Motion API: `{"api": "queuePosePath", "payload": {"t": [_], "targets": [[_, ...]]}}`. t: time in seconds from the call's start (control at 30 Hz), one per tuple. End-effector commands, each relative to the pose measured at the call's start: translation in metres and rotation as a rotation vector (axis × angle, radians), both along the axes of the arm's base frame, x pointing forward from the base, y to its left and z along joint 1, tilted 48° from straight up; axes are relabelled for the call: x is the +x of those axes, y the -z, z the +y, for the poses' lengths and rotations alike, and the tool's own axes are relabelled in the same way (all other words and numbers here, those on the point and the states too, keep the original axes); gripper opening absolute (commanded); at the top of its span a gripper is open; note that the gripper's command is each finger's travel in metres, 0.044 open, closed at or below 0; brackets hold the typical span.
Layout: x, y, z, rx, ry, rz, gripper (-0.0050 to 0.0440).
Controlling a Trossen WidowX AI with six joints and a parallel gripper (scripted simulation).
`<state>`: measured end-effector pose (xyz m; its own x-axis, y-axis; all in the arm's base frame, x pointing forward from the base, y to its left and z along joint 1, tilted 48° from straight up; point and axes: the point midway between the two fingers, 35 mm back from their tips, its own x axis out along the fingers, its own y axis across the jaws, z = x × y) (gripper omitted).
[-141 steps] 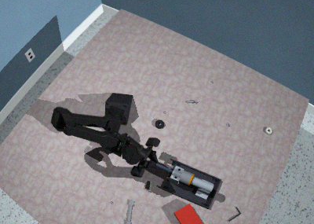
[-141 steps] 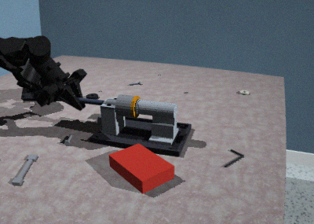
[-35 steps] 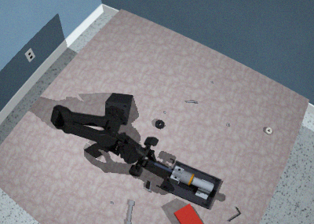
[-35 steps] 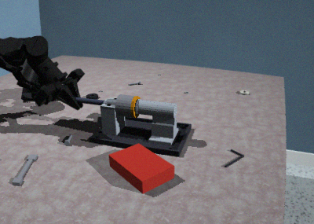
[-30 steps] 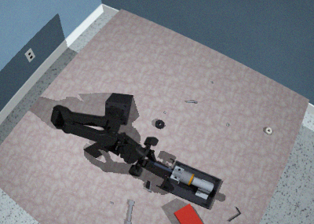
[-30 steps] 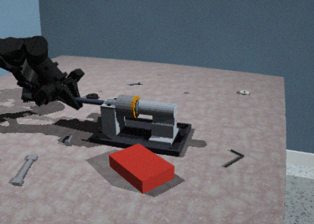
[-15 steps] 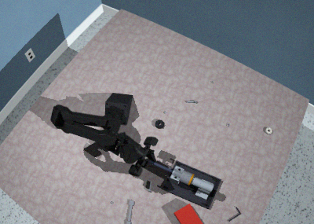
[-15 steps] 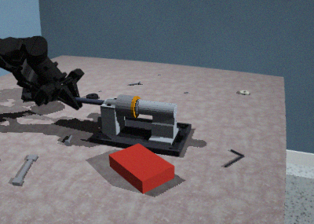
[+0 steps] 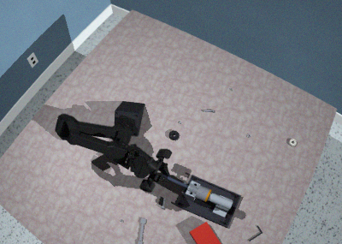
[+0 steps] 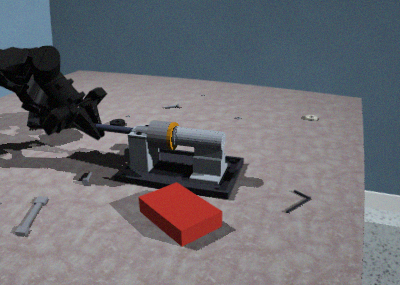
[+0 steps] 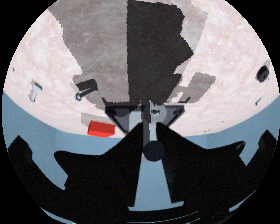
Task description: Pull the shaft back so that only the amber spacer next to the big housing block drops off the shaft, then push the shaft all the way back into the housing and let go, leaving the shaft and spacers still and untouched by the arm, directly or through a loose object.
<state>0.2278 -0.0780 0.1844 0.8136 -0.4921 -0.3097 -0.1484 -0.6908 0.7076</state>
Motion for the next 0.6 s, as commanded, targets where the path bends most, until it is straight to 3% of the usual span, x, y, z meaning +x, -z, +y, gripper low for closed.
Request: {"api": "queuePosePath", "payload": {"t": [0.0, 0.57], "targets": [[-0.0008, 0.0000, -0.0002, -0.002, 0.001, 0.000, 0.0000], [-0.0021, 0.0003, -0.0002, -0.002, 0.001, 0.000, 0.0000]]}}
